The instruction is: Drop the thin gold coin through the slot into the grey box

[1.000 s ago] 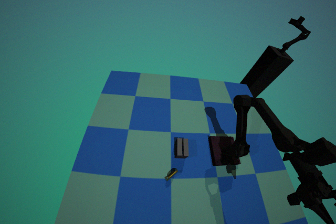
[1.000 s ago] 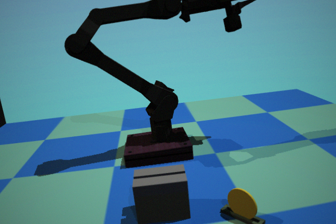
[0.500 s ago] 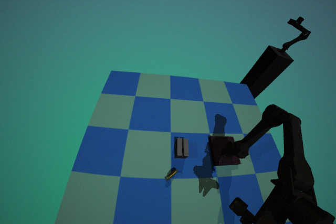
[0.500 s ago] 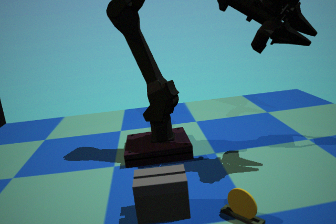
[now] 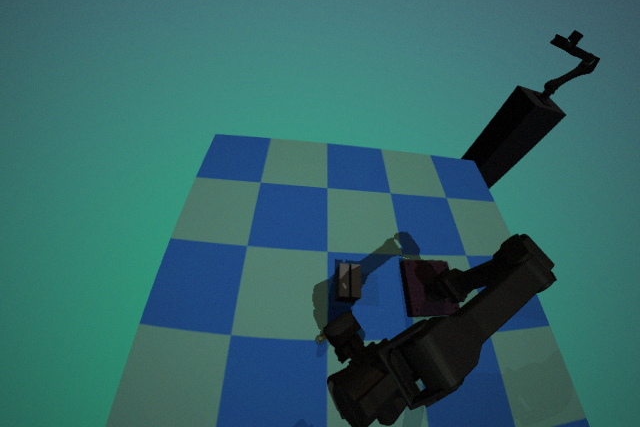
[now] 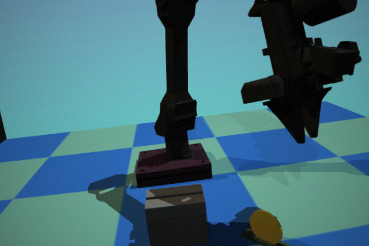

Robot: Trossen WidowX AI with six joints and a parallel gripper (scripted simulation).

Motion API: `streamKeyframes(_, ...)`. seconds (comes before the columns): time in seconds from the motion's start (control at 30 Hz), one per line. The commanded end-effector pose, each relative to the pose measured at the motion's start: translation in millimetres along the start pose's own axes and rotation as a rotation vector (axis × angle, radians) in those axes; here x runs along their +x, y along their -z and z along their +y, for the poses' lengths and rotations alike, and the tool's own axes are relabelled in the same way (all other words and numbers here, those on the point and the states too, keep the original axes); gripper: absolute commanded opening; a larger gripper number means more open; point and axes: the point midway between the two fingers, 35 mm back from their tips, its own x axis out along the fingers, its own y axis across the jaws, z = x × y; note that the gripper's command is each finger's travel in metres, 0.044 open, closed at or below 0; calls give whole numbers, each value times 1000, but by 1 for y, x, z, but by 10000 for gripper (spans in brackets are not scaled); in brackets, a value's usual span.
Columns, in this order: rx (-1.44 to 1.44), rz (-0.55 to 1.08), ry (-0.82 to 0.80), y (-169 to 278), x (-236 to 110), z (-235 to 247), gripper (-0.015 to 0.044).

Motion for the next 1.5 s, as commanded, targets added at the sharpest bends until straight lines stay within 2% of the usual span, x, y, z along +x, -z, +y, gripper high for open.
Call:
streamKeyframes(0.0,-68,220,-44,24,26,-61,161)
streamKeyframes(0.3,-78,252,-59,29,31,-69,161)
streamKeyframes(0.47,-78,252,-59,38,63,-67,161)
streamKeyframes(1.47,-79,253,-58,50,106,-64,161)
